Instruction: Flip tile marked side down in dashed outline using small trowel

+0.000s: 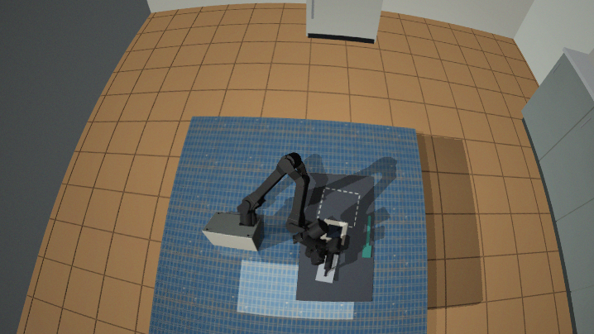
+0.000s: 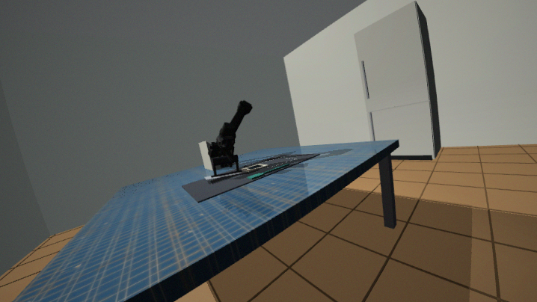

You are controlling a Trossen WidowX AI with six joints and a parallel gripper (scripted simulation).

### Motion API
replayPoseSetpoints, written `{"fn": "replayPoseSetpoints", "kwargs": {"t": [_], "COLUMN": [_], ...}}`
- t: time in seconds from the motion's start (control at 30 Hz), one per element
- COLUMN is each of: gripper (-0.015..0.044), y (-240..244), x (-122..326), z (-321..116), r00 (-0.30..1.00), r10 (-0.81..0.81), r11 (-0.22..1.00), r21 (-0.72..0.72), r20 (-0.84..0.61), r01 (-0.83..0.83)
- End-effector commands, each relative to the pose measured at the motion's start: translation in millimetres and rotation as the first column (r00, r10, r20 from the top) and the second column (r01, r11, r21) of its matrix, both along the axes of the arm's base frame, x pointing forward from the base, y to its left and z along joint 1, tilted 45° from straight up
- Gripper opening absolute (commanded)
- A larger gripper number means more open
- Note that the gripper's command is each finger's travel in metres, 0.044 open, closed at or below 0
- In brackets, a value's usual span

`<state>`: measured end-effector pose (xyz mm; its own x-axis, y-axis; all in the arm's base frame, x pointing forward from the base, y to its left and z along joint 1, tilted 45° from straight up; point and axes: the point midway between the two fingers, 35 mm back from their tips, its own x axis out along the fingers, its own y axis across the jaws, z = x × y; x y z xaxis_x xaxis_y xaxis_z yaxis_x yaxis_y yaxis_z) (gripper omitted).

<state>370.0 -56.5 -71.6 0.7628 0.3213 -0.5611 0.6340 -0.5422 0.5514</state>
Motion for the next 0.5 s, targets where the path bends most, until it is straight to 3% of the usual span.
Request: {"fn": "replayPoseSetpoints", "kwargs": {"t": [0.0, 0.47], "gripper": [0.0, 0.0], "y": [8.1, 16.9], "x": [2.0, 2.6], "z": [7.8, 18.9], "r00": [1.0, 1.0], "r10": [0.01, 0.008], "r11": [1.0, 1.0], "r21": [0.005, 0.026], "r20": [0.008, 0.012], "r01": [-0.01, -0.008]}}
